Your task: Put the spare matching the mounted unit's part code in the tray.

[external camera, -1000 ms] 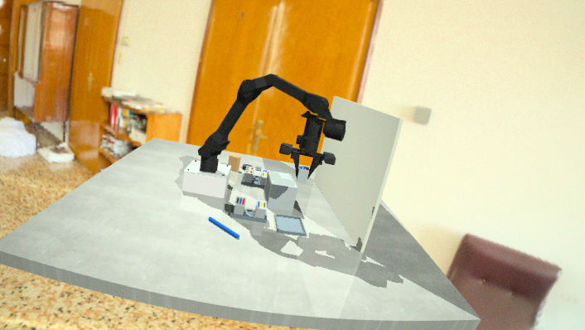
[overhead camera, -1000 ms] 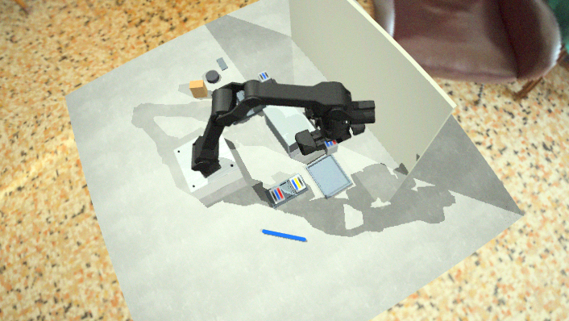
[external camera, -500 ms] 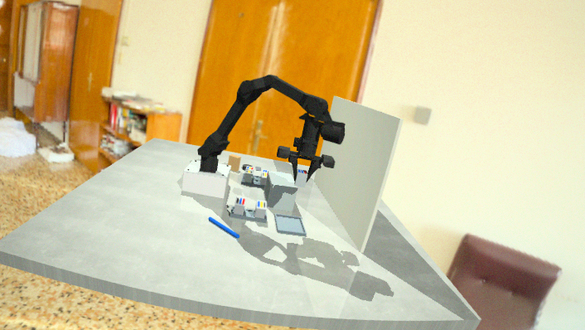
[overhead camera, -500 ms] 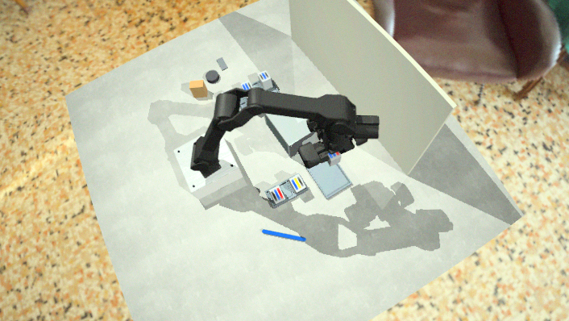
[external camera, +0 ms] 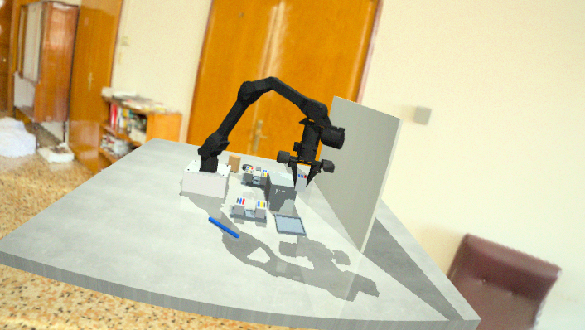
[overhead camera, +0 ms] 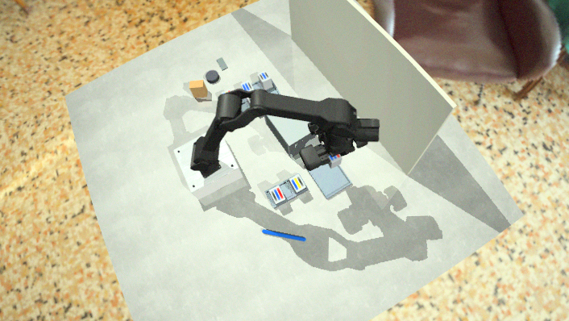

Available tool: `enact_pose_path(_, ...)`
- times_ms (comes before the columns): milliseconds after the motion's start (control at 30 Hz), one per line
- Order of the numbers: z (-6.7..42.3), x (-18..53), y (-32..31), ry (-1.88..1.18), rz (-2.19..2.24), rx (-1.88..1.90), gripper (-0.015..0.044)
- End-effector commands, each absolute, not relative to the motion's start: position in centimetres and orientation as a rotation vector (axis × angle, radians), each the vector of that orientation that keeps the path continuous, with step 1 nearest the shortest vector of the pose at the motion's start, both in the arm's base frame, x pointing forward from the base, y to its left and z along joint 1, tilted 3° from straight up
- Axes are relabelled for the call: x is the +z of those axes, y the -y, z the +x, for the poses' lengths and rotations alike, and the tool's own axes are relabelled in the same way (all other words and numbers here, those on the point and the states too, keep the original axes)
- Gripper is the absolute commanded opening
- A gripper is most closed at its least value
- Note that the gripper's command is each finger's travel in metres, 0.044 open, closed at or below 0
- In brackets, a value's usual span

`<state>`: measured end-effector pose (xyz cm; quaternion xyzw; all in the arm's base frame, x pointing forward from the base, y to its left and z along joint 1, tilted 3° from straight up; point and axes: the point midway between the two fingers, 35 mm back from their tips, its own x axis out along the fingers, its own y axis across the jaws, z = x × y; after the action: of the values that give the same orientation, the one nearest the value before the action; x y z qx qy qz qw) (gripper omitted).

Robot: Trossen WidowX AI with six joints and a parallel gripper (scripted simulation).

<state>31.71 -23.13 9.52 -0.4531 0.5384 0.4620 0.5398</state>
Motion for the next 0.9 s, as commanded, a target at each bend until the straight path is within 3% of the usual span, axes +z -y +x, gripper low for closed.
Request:
enact_pose_path(0, 31.8, 9.0, 23.1, -1.276, -1.078, 1.101, 0.0)
enact_pose_path(867, 32.0, 6.4, 23.3, -1.276, -1.078, 1.101, 0.0)
